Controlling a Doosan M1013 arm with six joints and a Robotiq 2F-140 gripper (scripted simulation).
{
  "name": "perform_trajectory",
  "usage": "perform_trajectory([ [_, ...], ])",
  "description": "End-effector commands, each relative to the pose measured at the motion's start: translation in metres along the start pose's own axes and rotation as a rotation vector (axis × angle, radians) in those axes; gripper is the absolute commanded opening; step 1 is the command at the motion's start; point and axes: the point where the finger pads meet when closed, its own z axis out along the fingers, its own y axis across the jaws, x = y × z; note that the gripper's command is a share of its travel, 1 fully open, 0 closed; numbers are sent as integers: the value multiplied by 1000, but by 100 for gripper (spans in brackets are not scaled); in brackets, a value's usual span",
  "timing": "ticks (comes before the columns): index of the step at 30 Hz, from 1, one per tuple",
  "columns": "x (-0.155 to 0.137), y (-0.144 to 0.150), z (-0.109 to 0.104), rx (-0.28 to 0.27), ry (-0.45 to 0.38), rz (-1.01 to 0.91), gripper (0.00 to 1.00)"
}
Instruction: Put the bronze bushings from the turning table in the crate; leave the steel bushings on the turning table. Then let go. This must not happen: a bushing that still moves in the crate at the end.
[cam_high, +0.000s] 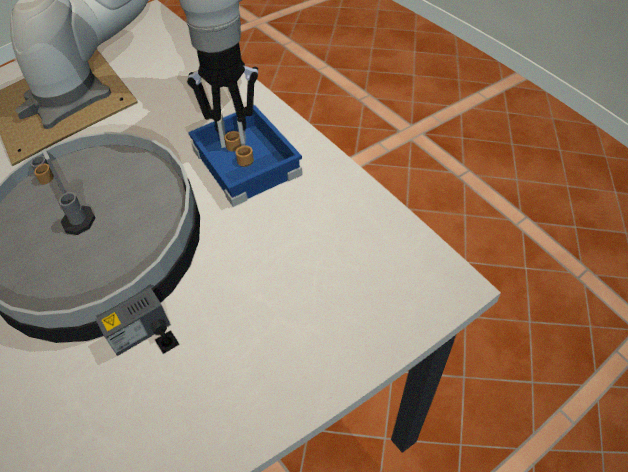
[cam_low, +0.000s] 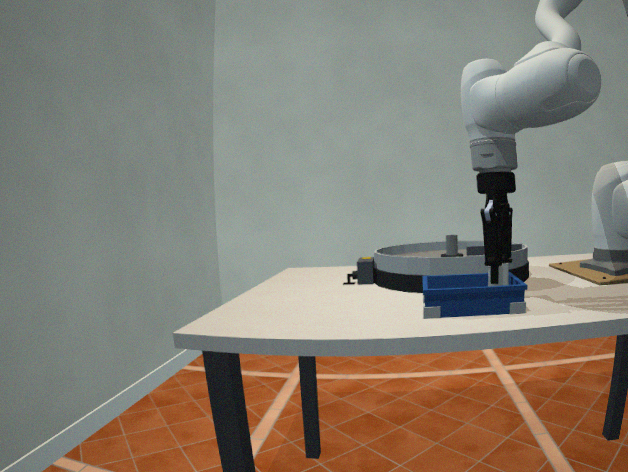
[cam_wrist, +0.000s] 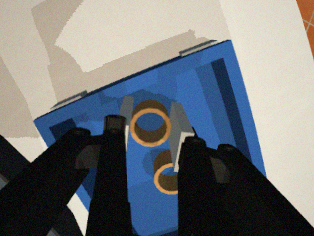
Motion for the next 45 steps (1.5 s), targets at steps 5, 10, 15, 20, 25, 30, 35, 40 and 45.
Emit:
perform_trajectory([
  [5, 0, 0, 0, 0, 0, 0, 0],
  [10, 0, 0, 0, 0, 0, 0, 0],
  [15, 0, 0, 0, 0, 0, 0, 0],
  [20, 0, 0, 0, 0, 0, 0, 0],
  [25, 0, 0, 0, 0, 0, 0, 0],
  [30, 0, 0, 0, 0, 0, 0, 0],
  [35, 0, 0, 0, 0, 0, 0, 0],
  [40, 0, 0, 0, 0, 0, 0, 24],
  [45, 0, 0, 0, 0, 0, 0, 24],
])
